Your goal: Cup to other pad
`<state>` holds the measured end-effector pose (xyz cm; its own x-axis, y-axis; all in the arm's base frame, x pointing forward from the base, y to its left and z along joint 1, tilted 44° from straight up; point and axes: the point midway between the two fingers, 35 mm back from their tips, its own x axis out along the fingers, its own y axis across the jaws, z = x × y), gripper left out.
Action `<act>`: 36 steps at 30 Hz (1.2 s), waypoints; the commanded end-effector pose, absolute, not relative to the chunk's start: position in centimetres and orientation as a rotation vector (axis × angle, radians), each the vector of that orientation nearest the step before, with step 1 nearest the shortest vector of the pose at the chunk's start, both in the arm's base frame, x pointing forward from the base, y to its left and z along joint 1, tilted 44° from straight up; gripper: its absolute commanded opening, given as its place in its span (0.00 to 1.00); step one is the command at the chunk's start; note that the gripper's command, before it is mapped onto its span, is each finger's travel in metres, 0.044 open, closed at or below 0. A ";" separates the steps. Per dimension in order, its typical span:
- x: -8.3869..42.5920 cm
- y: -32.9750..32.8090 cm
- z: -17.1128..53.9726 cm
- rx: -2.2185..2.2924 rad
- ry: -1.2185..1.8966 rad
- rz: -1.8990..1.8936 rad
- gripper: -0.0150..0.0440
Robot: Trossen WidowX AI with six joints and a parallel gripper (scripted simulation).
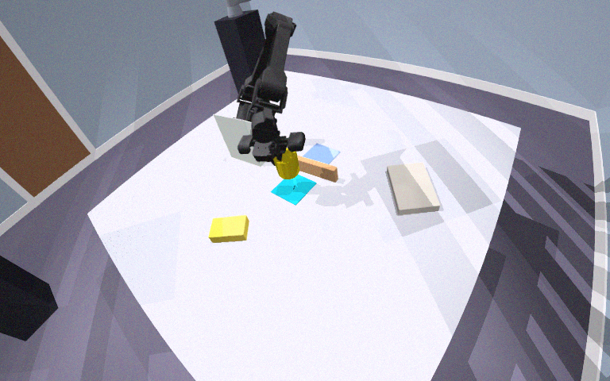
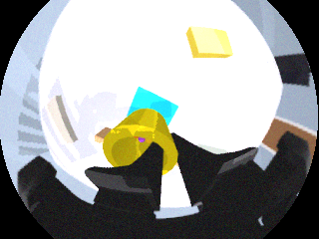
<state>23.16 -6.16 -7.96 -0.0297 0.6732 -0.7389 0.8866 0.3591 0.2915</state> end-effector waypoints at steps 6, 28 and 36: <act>23.0 -5.0 -9.1 1.394 1.771 -0.316 0.25; 22.8 -2.6 -11.7 1.395 1.771 -0.314 0.25; 22.7 -1.9 -12.3 1.395 1.772 -0.313 0.25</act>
